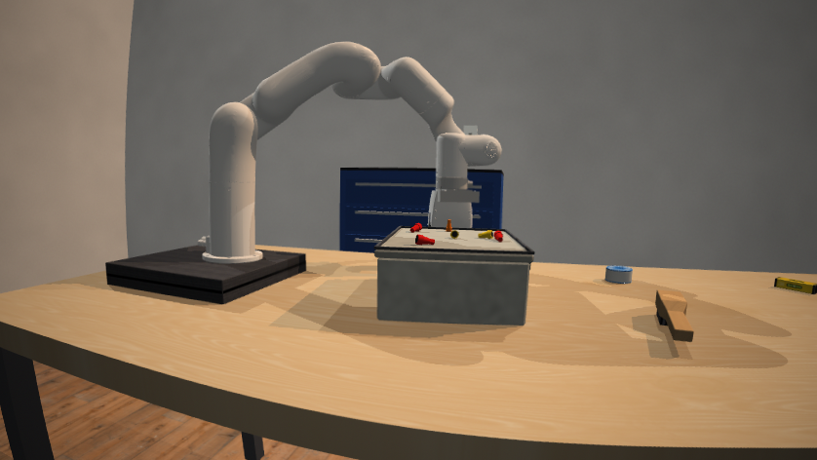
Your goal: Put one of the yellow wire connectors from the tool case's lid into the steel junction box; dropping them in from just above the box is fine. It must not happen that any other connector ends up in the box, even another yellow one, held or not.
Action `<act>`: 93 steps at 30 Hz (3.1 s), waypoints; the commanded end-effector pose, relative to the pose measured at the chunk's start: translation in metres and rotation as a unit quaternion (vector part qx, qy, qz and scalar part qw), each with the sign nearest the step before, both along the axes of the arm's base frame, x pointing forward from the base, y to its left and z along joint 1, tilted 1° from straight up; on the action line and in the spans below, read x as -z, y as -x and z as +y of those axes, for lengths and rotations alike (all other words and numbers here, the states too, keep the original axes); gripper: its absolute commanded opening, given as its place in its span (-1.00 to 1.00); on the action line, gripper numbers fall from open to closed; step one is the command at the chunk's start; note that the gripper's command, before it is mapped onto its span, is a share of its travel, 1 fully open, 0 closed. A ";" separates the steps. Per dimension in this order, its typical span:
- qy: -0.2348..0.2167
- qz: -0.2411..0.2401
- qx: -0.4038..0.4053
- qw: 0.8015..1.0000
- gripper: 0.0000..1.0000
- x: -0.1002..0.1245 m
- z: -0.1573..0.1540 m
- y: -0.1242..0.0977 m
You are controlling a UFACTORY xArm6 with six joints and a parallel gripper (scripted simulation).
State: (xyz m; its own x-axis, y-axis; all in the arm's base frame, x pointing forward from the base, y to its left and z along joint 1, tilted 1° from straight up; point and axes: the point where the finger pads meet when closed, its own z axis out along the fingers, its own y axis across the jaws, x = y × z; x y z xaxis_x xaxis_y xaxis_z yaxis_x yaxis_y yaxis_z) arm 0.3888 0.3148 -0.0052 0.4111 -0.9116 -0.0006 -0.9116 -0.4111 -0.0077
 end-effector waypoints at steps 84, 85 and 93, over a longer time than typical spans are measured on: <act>-0.001 -0.001 0.000 1.000 -0.40 -0.165 0.000 0.001; -0.001 -0.001 0.000 1.000 -0.40 -0.165 0.000 0.001; -0.001 -0.001 0.000 1.000 -0.40 -0.172 0.000 0.001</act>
